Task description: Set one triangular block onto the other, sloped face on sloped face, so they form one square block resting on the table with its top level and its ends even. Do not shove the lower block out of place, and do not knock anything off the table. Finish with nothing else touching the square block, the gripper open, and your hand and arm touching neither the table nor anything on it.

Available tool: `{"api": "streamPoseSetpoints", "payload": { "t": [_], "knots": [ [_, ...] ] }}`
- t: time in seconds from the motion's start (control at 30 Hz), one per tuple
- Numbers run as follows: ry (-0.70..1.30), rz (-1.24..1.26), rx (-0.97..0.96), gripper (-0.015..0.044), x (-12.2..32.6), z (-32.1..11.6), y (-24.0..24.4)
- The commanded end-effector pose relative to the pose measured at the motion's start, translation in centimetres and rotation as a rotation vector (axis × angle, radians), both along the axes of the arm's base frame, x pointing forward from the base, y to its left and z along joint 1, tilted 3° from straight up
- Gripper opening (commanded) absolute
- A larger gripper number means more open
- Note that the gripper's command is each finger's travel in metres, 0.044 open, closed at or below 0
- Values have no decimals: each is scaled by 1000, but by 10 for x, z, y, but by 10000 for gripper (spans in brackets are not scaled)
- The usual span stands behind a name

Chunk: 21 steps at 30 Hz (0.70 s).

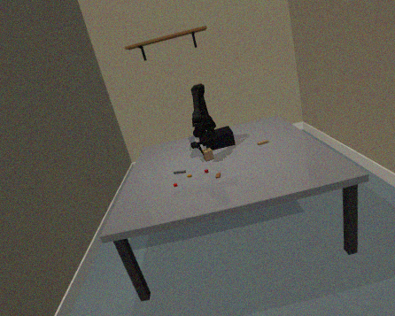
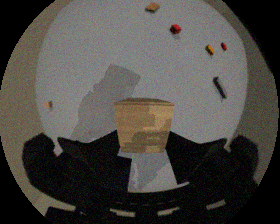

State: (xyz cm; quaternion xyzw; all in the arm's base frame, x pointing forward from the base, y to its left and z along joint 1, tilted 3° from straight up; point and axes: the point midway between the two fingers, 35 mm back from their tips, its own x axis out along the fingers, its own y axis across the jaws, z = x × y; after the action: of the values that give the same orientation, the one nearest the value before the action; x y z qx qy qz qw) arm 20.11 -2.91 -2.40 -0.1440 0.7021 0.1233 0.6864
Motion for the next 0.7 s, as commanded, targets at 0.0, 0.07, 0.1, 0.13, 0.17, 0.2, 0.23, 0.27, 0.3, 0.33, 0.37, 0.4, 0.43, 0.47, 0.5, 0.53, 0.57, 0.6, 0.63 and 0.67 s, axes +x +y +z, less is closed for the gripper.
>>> {"api": "streamPoseSetpoints", "payload": {
  "t": [0.0, 0.07, 0.1, 0.13, 0.17, 0.2, 0.23, 0.27, 0.3, 0.33, 0.37, 0.4, 0.43, 0.47, 0.5, 0.53, 0.57, 0.6, 0.63, 0.67],
  "knots": [
    [0, 0, 0, 157, 0, 0, 0],
    [0, 0, 0, 210, 0, 0, 0],
    [0, 0, 0, 236, 0, 0, 0],
    [0, 0, 0, 263, 0, 0, 0],
    [0, 0, 0, 289, 0, 0, 0],
    [0, 0, 0, 315, 0, 0, 0],
    [0, 0, 0, 341, 0, 0, 0],
    [0, 0, 0, 368, 0, 0, 0],
    [0, 0, 0, 394, 0, 0, 0],
    [0, 0, 0, 420, 0, 0, 0],
    [0, 0, 0, 440, 0, 0, 0],
    [0, 0, 0, 440, 0, 0, 0],
    [0, 0, 0, 440, 0, 0, 0],
    [0, 0, 0, 440, 0, 0, 0],
    [0, 0, 0, 440, 0, 0, 0],
    [0, 0, 0, 440, 0, 0, 0],
    [0, 0, 0, 440, 0, 0, 0],
    [0, 0, 0, 440, 1, 2, 0],
    [0, 0, 0, 440, 3, 9, 0],
    [-1, 0, 0, 440, 5, 18, 0]
  ]
}}
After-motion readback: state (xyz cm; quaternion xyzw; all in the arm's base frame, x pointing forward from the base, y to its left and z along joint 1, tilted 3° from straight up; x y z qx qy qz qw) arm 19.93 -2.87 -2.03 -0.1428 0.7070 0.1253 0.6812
